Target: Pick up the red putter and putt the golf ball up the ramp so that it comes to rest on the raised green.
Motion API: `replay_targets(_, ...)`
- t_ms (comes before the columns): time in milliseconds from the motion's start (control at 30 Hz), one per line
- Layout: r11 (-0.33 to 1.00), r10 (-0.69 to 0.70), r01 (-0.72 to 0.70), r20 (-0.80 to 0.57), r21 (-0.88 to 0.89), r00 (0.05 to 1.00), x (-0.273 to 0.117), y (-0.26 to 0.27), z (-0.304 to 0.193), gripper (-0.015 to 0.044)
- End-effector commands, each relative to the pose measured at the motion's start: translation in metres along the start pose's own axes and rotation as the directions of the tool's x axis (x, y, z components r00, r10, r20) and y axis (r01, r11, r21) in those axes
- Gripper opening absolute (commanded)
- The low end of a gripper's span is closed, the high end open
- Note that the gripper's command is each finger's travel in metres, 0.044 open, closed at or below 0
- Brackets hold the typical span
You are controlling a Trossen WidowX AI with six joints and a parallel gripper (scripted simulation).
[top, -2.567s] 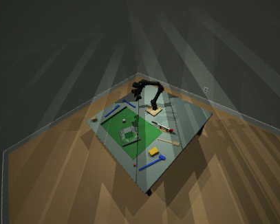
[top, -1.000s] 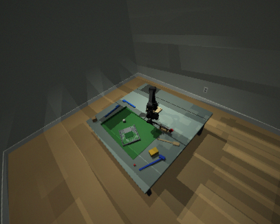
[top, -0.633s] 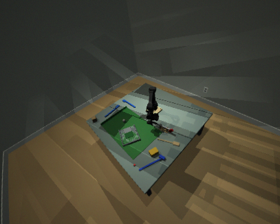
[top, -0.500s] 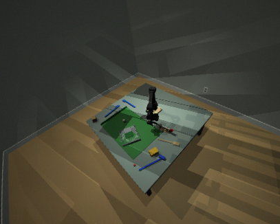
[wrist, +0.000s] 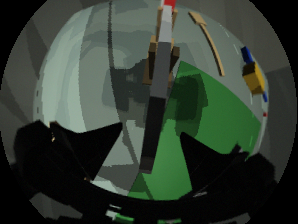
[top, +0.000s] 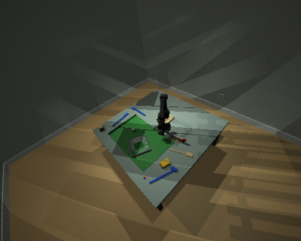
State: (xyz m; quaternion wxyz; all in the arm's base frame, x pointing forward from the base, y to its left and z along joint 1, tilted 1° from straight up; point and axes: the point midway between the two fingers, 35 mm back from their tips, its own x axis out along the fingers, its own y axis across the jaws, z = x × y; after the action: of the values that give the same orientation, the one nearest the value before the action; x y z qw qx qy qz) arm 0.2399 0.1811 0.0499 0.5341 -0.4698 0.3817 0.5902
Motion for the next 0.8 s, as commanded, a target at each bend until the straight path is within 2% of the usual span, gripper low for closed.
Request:
replay_targets(0,1.0,-0.001,0.001,0.0,0.0,1.0,-0.0004,-0.0002,0.0002,0.0361)
replay_targets(400,1.0,-0.001,0.001,0.0,0.0,1.0,-0.0004,-0.0002,0.0002,0.0046)
replay_targets(633,1.0,-0.001,0.001,0.0,0.0,1.0,-0.0004,-0.0002,0.0002,0.0)
replay_targets(767,1.0,-0.001,0.001,0.0,0.0,1.0,-0.0083,-0.0017,0.0029,0.0)
